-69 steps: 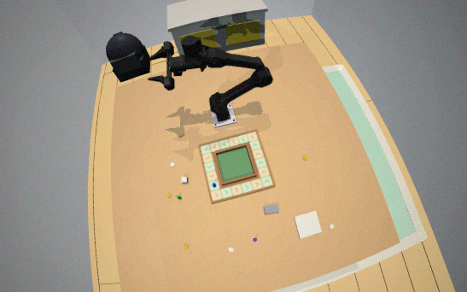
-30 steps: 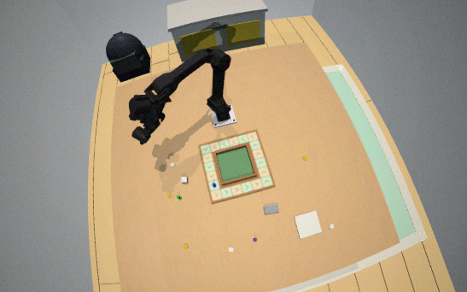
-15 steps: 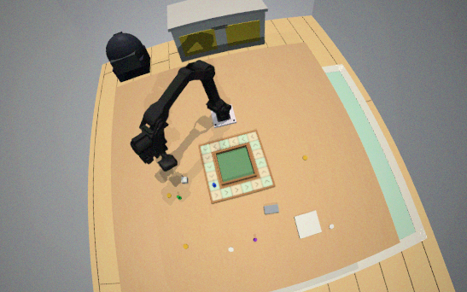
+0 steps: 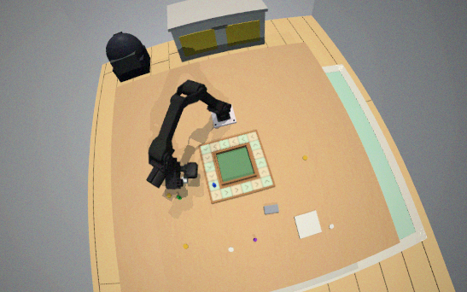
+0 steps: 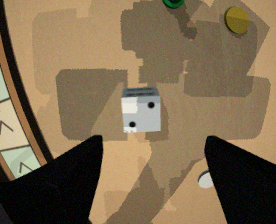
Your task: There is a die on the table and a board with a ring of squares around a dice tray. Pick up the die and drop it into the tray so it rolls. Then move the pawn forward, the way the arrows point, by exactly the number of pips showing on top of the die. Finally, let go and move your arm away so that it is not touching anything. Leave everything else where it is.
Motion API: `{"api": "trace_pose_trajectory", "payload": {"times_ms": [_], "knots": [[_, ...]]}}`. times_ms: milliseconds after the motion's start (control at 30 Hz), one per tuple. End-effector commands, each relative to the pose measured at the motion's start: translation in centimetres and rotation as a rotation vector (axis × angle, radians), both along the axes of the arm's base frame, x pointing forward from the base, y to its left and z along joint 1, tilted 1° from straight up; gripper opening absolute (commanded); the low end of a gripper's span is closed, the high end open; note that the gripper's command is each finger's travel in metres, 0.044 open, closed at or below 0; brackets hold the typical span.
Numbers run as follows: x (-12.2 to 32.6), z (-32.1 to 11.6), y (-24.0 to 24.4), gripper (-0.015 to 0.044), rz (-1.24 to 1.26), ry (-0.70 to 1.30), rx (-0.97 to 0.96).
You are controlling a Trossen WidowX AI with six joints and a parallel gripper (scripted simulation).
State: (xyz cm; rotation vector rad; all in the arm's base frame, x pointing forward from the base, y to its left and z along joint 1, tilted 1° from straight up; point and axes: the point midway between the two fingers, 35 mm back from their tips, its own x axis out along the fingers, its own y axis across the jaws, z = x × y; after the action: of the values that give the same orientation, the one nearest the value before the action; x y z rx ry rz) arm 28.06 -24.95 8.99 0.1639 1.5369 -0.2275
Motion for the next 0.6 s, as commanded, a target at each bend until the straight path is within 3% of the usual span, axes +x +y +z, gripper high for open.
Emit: {"api": "trace_pose_trajectory", "payload": {"times_ms": [0,567], "knots": [[0.5,-0.2,0.2,0.0275,0.074,0.011,0.014],[0.6,-2.1,0.4,0.0275,0.074,0.011,0.014]]}}
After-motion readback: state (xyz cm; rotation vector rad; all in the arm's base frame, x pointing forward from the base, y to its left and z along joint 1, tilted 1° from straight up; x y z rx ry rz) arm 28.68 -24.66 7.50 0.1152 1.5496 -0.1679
